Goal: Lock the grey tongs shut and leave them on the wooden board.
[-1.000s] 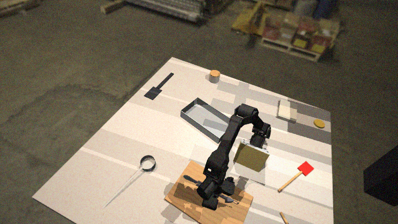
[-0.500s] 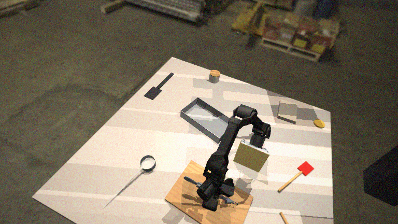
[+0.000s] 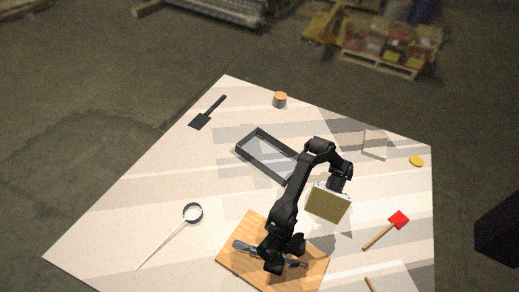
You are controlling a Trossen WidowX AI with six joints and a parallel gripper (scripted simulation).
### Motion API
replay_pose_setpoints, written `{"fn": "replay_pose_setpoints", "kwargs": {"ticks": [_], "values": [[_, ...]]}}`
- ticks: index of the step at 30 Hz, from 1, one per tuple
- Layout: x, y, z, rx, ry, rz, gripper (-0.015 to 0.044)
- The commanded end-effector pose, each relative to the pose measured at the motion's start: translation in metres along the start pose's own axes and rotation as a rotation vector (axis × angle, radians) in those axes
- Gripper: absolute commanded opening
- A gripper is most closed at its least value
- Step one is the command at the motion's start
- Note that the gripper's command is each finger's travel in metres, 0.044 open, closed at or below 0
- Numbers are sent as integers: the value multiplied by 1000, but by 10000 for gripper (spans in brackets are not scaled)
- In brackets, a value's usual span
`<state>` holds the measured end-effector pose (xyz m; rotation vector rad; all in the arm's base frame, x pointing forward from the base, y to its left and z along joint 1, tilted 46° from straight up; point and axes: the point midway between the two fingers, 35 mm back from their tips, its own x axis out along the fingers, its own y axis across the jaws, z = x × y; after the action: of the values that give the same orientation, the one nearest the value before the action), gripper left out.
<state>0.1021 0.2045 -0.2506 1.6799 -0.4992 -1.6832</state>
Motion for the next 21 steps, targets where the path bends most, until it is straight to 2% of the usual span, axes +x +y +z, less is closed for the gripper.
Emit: {"fn": "replay_pose_setpoints", "kwargs": {"ticks": [1, 5, 8, 11, 18, 21], "values": [[0, 0, 0, 0, -1, 0, 349], [0, 0, 0, 0, -1, 0, 440], [-6, -3, 5, -1, -1, -3, 440], [-27, -14, 23, -3, 1, -11, 440], [-102, -37, 123, -12, -4, -13, 440], [-115, -37, 149, -14, -5, -7, 440]]}}
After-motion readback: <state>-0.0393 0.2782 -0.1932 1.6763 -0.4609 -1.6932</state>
